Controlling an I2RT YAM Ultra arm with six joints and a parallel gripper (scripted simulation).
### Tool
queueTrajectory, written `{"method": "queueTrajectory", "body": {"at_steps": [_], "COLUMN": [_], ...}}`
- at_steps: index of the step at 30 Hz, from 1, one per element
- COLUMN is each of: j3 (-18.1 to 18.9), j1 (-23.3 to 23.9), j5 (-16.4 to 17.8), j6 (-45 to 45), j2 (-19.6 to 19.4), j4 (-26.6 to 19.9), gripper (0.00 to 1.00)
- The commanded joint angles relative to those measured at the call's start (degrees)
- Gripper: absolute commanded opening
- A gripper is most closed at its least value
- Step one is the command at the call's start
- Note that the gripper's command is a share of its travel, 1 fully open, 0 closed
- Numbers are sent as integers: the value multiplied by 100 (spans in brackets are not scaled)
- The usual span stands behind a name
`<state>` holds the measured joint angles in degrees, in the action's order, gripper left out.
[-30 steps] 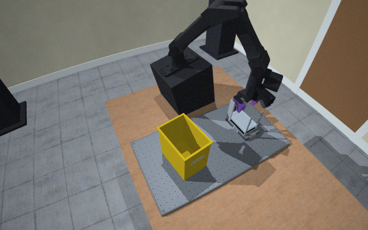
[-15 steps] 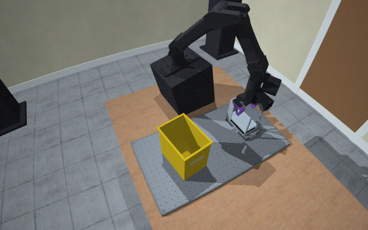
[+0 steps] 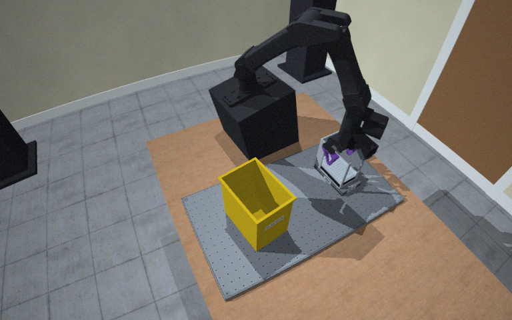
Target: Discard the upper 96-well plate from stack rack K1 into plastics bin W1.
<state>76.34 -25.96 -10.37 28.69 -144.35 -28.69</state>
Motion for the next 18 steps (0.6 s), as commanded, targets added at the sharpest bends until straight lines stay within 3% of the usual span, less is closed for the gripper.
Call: {"method": "queueTrajectory", "body": {"at_steps": [1, 18], "j3": [18, 78], "j1": [1, 73], "j5": [-37, -44], "j6": [-23, -95], "j2": [5, -406], "j4": [173, 538], "gripper": [100, 100]}}
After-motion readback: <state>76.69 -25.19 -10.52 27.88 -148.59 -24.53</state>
